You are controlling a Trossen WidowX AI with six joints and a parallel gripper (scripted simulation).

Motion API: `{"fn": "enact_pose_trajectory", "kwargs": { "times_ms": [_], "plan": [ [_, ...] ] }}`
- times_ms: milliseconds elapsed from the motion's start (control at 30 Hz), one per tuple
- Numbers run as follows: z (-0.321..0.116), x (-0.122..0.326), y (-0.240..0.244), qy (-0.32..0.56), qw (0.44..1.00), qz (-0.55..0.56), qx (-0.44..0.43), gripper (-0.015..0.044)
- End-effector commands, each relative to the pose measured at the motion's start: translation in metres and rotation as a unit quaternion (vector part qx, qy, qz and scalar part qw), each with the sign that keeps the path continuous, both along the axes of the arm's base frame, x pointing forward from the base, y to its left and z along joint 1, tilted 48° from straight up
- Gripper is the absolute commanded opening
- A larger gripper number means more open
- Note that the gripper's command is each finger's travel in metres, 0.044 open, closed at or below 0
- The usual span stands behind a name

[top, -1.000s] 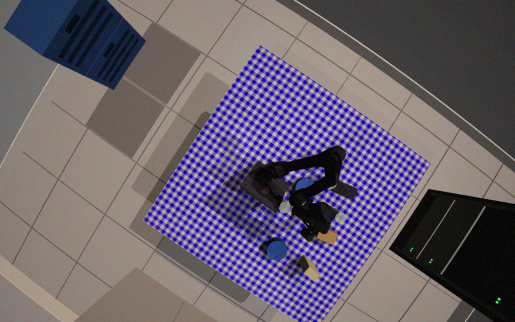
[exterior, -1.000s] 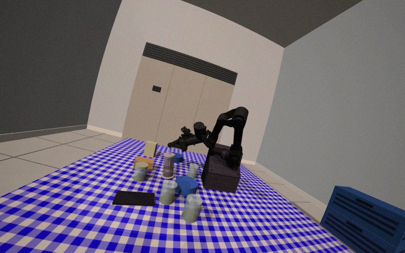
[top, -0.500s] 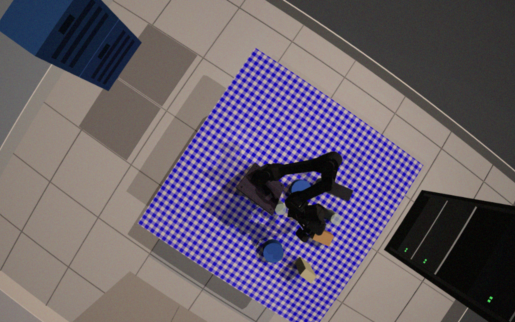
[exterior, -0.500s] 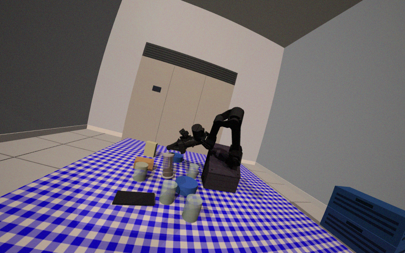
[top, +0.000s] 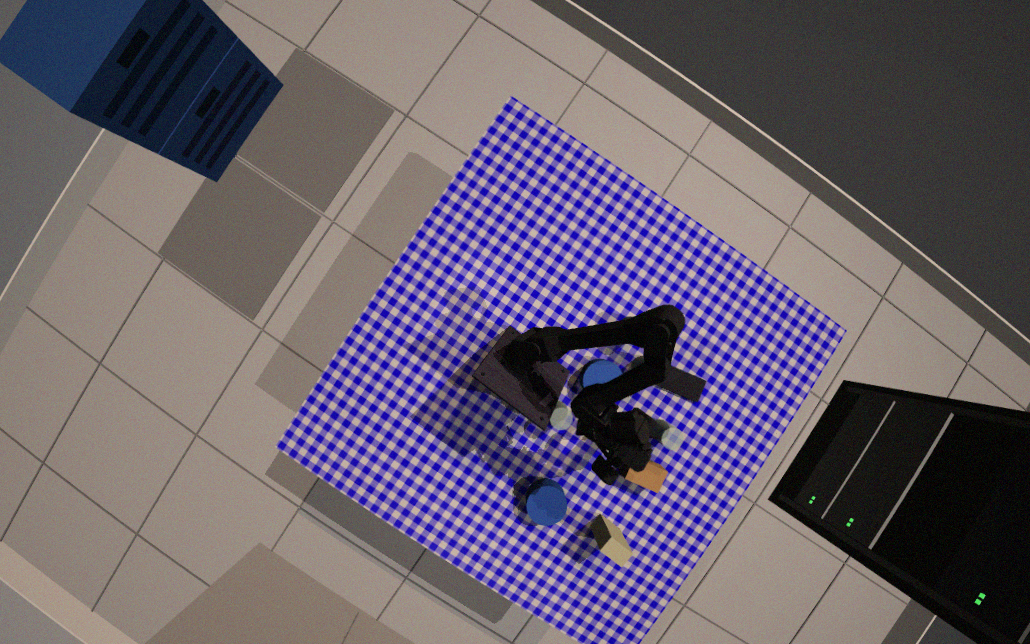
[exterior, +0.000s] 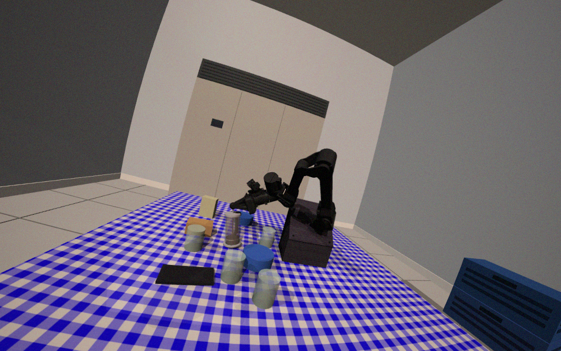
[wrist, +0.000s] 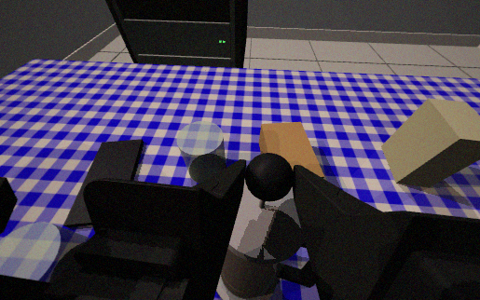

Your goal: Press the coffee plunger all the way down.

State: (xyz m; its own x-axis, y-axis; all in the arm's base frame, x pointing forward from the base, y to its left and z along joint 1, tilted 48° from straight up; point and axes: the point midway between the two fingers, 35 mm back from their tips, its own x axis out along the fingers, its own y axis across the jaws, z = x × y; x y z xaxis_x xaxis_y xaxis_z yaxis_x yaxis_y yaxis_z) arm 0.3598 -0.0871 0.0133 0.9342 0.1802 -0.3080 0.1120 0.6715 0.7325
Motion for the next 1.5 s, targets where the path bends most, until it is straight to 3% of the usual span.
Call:
{"fn": "enact_pose_trajectory", "kwargs": {
  "times_ms": [0, 933, 1333, 1467],
  "plan": [
    [-0.0035, 0.0016, 0.0037, 0.006, 1.000, 0.006, 0.005, 0.0116],
    [-0.0015, 0.0031, 0.0002, 0.002, 1.000, 0.003, 0.002, 0.0116],
    [-0.0015, 0.0031, 0.0002, 0.002, 1.000, 0.003, 0.002, 0.0431],
    [-0.0005, 0.0025, -0.0008, 0.003, 1.000, 0.003, 0.002, 0.0440]
  ]
}}
